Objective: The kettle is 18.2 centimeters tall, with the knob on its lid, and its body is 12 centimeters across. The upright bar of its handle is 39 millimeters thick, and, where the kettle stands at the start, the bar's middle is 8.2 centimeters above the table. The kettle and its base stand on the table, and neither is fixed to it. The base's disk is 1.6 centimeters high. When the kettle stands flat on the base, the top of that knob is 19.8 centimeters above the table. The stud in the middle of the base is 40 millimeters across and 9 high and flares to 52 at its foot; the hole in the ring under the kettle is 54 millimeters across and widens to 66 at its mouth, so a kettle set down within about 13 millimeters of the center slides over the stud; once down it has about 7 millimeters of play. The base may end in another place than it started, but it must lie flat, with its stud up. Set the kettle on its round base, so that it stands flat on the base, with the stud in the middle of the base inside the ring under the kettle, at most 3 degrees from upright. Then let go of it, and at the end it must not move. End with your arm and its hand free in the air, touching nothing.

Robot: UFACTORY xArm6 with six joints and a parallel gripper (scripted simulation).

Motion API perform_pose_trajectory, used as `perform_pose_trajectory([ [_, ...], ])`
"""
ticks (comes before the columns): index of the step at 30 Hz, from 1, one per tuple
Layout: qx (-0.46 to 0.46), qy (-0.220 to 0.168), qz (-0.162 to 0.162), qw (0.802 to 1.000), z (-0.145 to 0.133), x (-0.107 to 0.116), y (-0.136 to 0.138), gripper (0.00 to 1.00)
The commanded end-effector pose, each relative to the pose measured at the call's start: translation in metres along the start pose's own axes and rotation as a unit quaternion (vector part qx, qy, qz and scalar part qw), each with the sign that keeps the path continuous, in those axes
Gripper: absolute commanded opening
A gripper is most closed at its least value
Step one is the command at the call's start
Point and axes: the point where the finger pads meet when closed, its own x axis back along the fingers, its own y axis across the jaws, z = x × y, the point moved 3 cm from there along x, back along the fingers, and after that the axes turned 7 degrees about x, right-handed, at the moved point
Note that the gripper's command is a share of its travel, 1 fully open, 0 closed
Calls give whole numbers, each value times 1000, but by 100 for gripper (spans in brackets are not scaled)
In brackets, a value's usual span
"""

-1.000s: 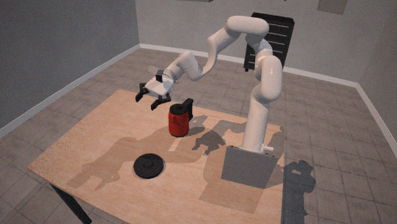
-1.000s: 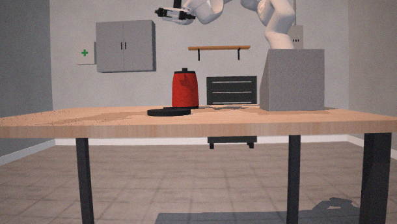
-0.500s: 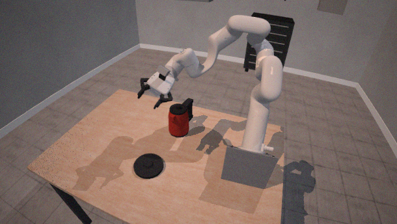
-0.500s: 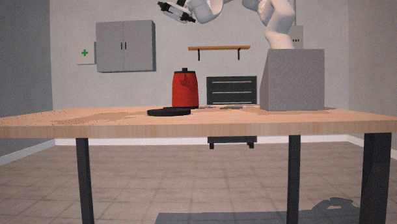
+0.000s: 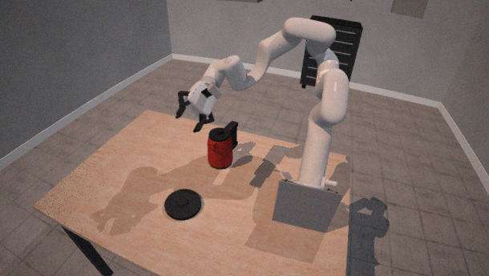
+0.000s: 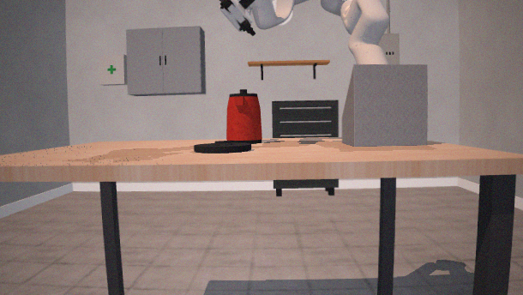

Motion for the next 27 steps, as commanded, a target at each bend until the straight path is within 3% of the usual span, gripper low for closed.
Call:
perform_pose_trajectory([
  [1, 80, 4, 27, 996, 4, 6, -3, 81],
  [10, 176, 10, 65, 982, 6, 15, -11, 81],
  [25, 382, 34, 163, 909, 4, 41, -36, 81],
  [27, 382, 34, 163, 909, 4, 41, -36, 81],
])
